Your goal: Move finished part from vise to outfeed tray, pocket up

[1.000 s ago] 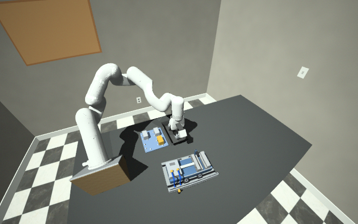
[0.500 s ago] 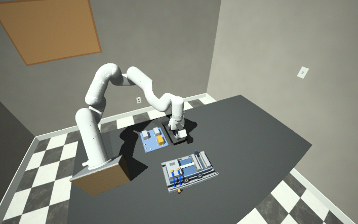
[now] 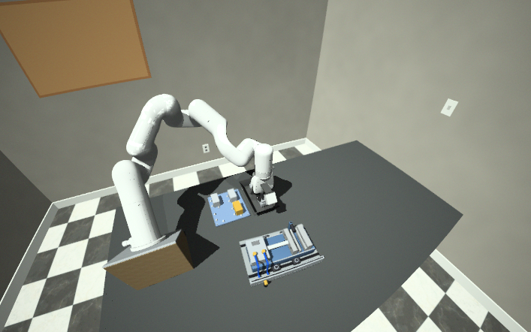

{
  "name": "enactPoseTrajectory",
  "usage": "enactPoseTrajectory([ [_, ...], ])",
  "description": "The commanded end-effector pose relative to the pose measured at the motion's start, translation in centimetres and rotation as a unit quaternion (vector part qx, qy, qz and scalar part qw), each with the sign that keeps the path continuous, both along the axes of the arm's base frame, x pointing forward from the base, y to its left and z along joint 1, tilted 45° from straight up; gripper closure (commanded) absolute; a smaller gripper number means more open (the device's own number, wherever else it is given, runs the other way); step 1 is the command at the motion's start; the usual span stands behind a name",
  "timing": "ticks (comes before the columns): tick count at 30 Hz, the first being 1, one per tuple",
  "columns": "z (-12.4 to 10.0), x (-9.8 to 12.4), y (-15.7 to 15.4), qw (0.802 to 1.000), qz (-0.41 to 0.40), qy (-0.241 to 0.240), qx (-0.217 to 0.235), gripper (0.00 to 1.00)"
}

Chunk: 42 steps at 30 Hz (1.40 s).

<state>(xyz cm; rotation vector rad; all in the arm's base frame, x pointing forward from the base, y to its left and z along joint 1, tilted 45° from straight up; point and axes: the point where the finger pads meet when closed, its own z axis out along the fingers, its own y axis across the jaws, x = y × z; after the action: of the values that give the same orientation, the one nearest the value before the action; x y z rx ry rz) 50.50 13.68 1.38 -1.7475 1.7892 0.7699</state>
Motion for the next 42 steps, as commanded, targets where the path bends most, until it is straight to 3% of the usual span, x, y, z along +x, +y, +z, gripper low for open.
enactPoseTrajectory([
  [1,0.01,0.14,0.01,1.0,-0.001,-0.002,0.0,1.0],
  [40,-0.56,0.13,0.57,1.0,-0.001,-0.002,0.0,1.0],
  [41,-0.56,0.13,0.57,1.0,-0.001,-0.002,0.0,0.31],
  [42,-0.56,0.13,0.57,1.0,-0.001,-0.002,0.0,0.31],
])
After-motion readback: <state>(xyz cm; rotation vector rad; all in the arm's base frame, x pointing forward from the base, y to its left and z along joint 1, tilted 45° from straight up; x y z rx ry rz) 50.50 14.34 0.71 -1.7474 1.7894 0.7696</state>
